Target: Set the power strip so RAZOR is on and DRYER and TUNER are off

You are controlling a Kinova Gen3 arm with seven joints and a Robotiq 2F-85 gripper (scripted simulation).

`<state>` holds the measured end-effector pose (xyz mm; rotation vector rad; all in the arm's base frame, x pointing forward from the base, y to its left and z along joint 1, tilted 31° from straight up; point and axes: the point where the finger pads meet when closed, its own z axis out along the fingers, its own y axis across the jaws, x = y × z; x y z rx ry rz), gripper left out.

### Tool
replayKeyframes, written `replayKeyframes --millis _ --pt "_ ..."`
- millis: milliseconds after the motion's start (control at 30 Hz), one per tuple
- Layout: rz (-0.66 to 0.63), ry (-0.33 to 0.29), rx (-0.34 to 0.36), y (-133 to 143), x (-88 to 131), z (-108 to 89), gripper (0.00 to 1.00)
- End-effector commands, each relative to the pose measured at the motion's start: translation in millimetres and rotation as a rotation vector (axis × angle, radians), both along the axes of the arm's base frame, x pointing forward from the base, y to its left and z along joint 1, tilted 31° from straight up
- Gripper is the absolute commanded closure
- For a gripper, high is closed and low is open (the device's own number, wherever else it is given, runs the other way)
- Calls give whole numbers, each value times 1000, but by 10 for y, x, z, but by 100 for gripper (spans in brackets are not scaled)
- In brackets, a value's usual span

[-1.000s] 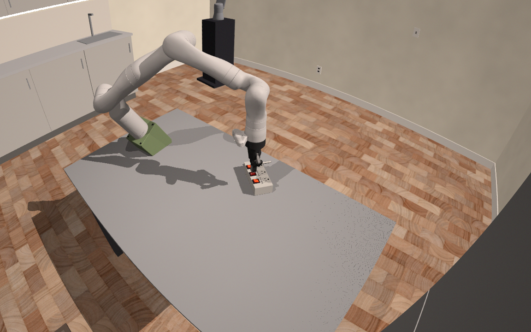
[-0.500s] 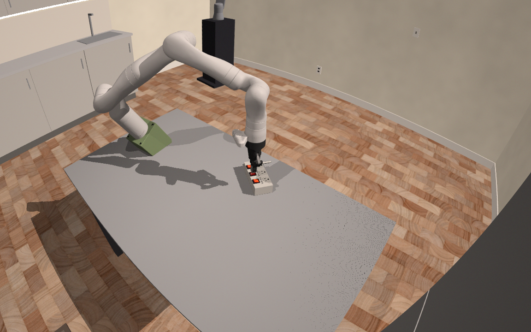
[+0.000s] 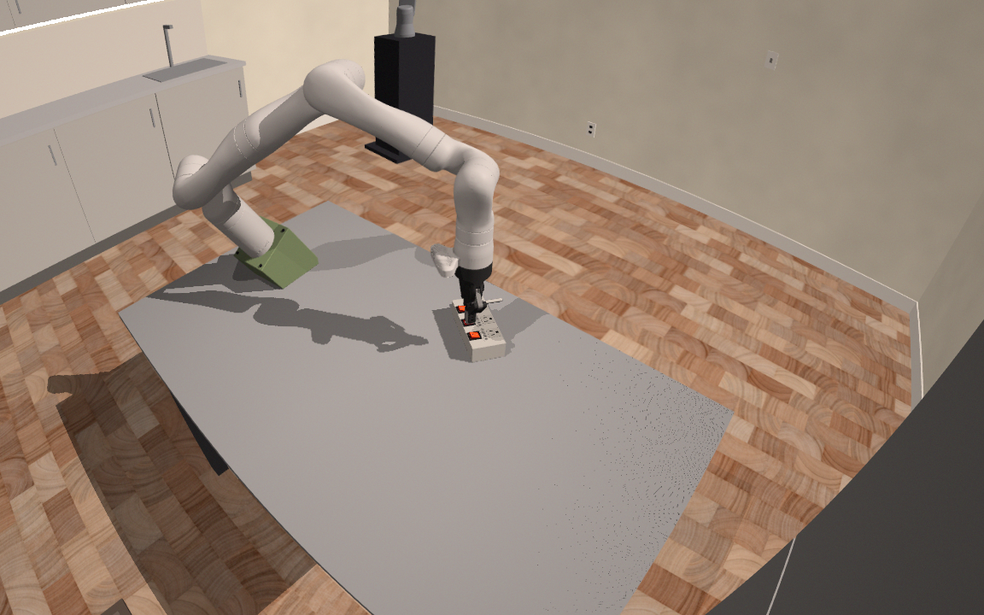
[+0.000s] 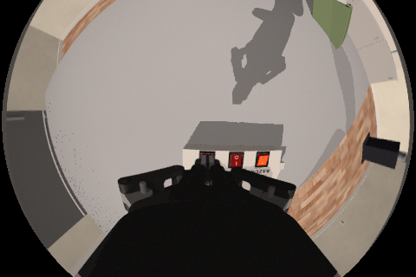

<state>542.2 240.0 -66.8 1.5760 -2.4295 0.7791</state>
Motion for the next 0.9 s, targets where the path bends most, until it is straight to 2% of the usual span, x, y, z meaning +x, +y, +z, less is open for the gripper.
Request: replayKeyframes --millis 0,867 --pt "-1 1 -1 -22 5 -31 100" --pt "-1 1 -1 -142 45 -241 100"
